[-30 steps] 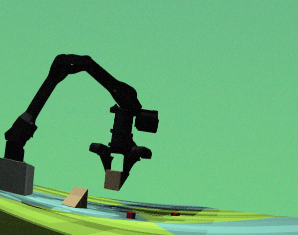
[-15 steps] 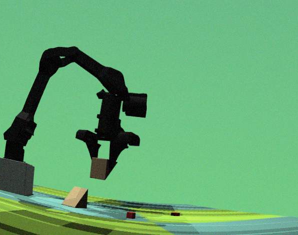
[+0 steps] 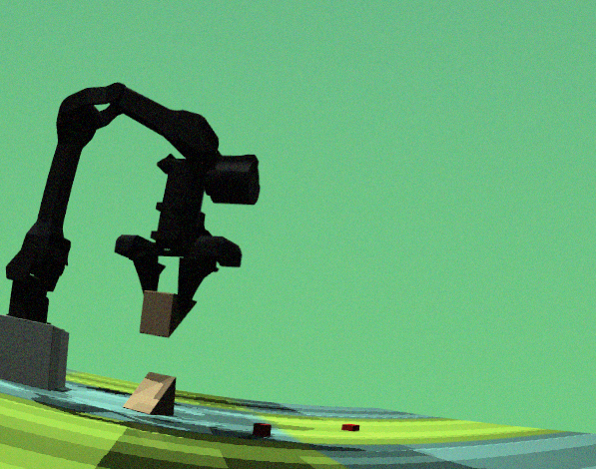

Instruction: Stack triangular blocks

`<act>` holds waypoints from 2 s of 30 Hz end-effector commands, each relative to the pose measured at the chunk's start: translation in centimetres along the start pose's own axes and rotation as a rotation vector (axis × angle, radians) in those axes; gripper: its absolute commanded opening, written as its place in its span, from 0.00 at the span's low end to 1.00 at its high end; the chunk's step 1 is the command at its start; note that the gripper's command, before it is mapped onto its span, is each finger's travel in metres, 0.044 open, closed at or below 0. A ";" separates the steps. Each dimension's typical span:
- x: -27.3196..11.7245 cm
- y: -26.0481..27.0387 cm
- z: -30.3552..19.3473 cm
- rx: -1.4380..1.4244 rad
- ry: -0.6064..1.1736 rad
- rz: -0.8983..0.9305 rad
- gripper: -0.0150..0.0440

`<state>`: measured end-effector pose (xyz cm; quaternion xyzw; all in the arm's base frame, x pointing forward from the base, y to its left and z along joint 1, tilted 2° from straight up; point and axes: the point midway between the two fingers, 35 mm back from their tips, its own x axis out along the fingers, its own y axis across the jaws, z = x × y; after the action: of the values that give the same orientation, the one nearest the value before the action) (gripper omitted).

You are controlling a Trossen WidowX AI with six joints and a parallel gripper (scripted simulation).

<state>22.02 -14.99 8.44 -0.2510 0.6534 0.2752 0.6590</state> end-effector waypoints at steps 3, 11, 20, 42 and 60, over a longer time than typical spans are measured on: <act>-0.7 1.6 -2.1 -0.002 0.003 -0.009 0.25; -0.9 3.1 -4.1 -0.002 0.004 -0.007 0.25; 2.8 2.7 -2.6 -0.002 0.003 -0.008 0.25; 9.1 3.1 0.3 -0.002 0.000 -0.007 0.25; 9.1 3.2 0.3 0.002 -0.004 -0.019 0.25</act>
<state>19.90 -12.20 -0.67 -0.2563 0.6515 0.2706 0.6607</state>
